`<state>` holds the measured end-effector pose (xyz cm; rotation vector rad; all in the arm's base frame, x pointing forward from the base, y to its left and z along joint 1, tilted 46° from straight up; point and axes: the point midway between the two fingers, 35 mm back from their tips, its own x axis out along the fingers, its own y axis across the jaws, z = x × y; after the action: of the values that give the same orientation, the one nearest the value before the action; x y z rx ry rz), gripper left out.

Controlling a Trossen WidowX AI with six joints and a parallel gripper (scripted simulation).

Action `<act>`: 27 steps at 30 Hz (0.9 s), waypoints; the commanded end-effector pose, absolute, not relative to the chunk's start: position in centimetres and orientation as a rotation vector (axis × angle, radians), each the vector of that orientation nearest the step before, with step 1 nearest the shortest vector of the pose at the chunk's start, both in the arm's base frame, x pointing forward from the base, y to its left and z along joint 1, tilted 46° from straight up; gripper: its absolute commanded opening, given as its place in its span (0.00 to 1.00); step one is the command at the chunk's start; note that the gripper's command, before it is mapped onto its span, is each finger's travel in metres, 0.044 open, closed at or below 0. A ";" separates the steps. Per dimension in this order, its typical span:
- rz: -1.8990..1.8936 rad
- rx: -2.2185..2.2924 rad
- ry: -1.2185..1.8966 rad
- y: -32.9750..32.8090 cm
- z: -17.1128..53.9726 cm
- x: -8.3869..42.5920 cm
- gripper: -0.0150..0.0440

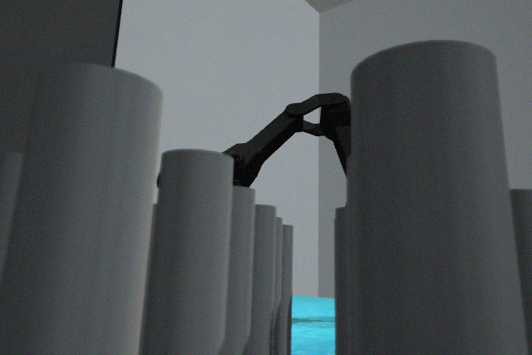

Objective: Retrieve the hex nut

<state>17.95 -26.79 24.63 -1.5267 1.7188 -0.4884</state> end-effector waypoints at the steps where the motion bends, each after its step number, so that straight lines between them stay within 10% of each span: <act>1: -0.487 -1.535 1.720 -27.0 24.5 17.9 0.25; 20: -0.501 -1.556 1.722 -27.8 24.0 17.5 0.25; 27: -0.502 -1.548 1.720 -27.7 24.1 17.5 0.57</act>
<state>17.53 -27.66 24.08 -1.5495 1.7207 -0.4999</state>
